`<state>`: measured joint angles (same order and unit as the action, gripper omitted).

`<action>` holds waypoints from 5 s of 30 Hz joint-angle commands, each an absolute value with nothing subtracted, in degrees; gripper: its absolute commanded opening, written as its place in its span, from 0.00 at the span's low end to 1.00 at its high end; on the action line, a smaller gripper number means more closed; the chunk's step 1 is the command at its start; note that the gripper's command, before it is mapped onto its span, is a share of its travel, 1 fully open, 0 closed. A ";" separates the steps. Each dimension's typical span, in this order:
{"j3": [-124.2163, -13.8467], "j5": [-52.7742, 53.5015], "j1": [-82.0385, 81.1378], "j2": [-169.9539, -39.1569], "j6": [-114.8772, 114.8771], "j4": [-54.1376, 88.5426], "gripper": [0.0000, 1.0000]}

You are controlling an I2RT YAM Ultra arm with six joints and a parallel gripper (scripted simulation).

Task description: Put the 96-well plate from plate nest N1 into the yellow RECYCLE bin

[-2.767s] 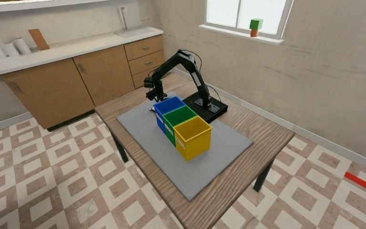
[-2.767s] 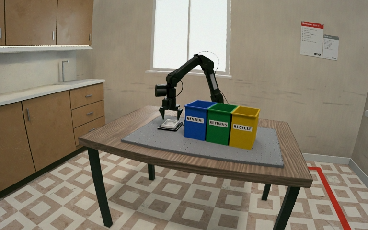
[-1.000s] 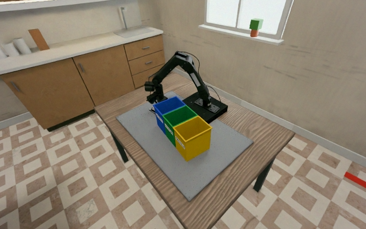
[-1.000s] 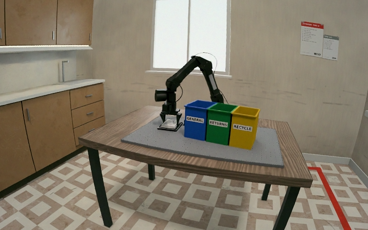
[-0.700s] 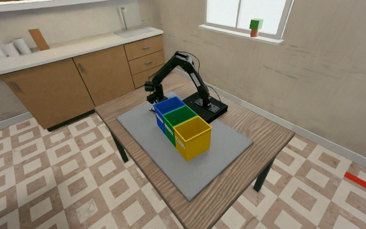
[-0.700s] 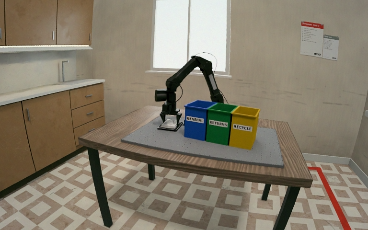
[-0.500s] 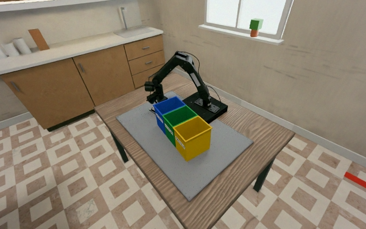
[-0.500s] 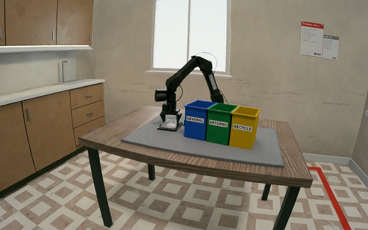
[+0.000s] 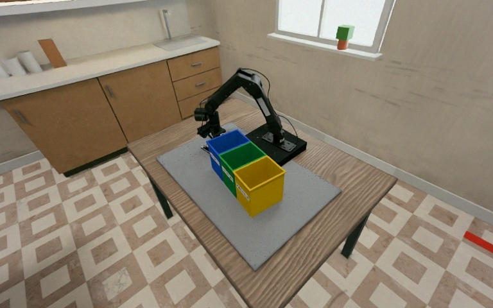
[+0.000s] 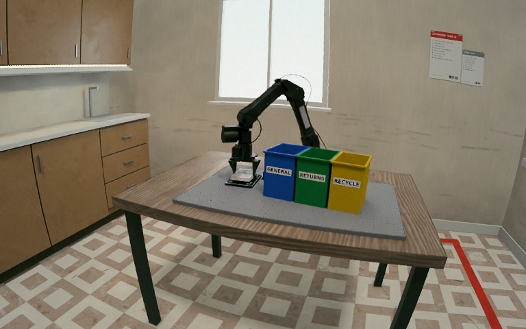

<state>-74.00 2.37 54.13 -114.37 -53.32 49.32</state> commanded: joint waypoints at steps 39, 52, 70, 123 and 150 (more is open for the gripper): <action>-84.33 3.31 55.29 -108.03 -54.15 63.54 0.00; -87.54 3.32 55.44 -107.26 -54.30 67.53 0.00; -92.72 3.31 55.65 -106.58 -54.51 73.39 0.00; -106.77 3.06 55.89 -108.70 -54.87 86.78 0.00; -99.61 3.45 51.15 -103.58 -37.54 84.45 0.00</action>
<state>-100.47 2.59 52.10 -106.02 -41.93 85.52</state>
